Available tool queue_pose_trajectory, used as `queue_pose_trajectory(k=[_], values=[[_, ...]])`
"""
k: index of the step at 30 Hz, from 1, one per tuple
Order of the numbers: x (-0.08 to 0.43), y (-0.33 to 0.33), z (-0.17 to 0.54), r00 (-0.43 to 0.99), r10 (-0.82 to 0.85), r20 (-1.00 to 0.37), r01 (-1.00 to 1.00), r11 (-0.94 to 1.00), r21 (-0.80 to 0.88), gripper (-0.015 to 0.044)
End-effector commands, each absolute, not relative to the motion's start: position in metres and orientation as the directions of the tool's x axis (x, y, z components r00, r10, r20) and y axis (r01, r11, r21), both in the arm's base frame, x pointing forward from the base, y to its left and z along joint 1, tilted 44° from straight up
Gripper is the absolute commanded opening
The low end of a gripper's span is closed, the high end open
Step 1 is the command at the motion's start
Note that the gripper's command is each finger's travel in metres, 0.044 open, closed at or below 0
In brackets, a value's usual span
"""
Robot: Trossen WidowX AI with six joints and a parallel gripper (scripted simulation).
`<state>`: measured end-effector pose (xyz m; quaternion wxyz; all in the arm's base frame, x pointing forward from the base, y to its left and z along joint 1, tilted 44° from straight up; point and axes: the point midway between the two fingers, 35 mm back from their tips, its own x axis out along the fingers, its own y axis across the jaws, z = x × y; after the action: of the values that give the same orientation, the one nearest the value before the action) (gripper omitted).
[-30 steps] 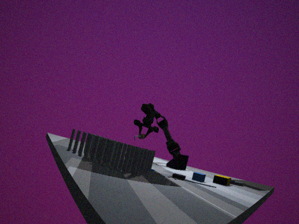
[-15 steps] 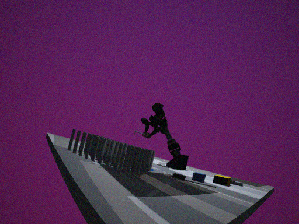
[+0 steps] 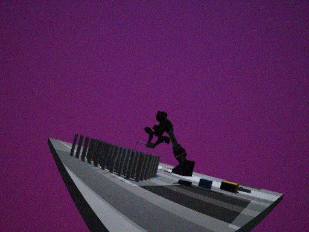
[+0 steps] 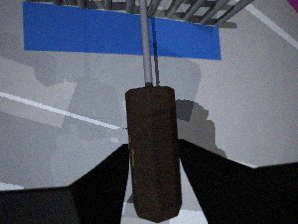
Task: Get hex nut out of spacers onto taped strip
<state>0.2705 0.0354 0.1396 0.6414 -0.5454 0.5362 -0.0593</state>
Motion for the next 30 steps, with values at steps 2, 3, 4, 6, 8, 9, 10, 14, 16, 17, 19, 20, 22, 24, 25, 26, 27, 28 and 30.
queue_pose_trajectory(k=[2,3,4,6,8,9,10,14,16,17,19,20,22,24,25,26,27,28,30], values=[[0.275,0.023,0.124,0.42,-0.653,-0.63,-0.51,0.404,-0.759,0.0],[0.276,0.02,0.12,0.42,-0.653,-0.63,-0.51,0.404,-0.759,0.0],[0.276,0.016,0.117,0.42,-0.652,-0.631,-0.51,0.405,-0.759,0.0],[0.278,0.01,0.11,0.42,-0.652,-0.631,-0.51,0.406,-0.759,0.0],[0.278,0.003,0.103,0.421,-0.652,-0.631,-0.509,0.406,-0.759,0.0],[0.279,0.0,0.1,0.422,-0.652,-0.63,-0.509,0.405,-0.76,0.0],[0.279,-0.003,0.097,0.422,-0.652,-0.63,-0.508,0.405,-0.76,0.0],[0.279,-0.017,0.085,0.425,-0.654,-0.626,-0.506,0.402,-0.763,0.0],[0.278,-0.023,0.08,0.427,-0.656,-0.623,-0.504,0.399,-0.766,0.0],[0.278,-0.026,0.078,0.428,-0.657,-0.621,-0.504,0.398,-0.767,0.0],[0.277,-0.033,0.073,0.429,-0.659,-0.618,-0.502,0.394,-0.77,0.0],[0.276,-0.036,0.071,0.43,-0.66,-0.616,-0.501,0.392,-0.771,0.0],[0.275,-0.042,0.066,0.432,-0.663,-0.611,-0.5,0.388,-0.774,0.0],[0.273,-0.048,0.061,0.434,-0.666,-0.606,-0.499,0.383,-0.778,0.0],[0.272,-0.051,0.059,0.435,-0.668,-0.604,-0.498,0.38,-0.779,0.0],[0.271,-0.052,0.058,0.435,-0.669,-0.603,-0.498,0.379,-0.78,0.0],[0.271,-0.052,0.058,0.435,-0.669,-0.603,-0.498,0.379,-0.78,0.0],[0.271,-0.052,0.058,0.435,-0.669,-0.603,-0.498,0.379,-0.78,0.0],[0.272,-0.052,0.058,0.435,-0.669,-0.603,-0.498,0.379,-0.78,0.0]])
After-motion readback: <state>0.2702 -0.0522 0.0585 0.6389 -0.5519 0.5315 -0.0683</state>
